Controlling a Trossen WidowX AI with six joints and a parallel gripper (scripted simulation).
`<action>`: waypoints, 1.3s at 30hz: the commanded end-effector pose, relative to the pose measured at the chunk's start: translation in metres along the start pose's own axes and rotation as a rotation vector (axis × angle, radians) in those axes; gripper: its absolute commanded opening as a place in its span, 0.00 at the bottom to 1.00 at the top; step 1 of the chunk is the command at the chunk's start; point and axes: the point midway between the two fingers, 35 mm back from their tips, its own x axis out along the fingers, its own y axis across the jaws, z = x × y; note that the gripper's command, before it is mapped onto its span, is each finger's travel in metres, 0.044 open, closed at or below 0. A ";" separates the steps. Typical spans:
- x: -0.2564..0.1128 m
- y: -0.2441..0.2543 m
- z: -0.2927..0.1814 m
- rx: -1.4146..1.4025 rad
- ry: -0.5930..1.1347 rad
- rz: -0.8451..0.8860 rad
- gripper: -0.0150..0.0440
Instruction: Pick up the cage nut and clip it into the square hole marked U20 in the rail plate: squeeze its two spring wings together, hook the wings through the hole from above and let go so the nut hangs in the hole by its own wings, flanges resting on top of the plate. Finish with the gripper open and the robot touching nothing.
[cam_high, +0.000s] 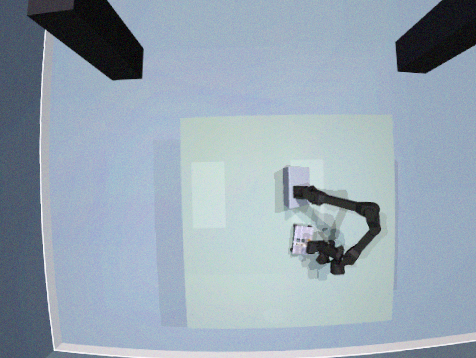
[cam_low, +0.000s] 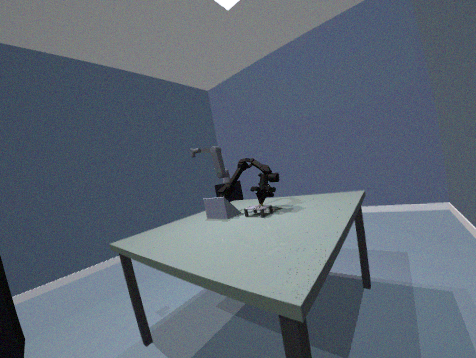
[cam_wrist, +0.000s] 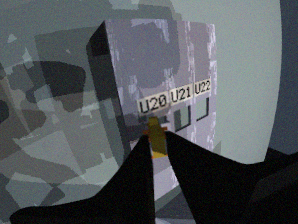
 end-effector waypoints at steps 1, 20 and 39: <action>0.000 0.000 0.000 -0.004 -0.001 0.003 0.30; 0.001 0.000 0.000 -0.004 0.000 0.015 0.30; 0.001 -0.002 0.000 -0.004 0.000 0.062 0.30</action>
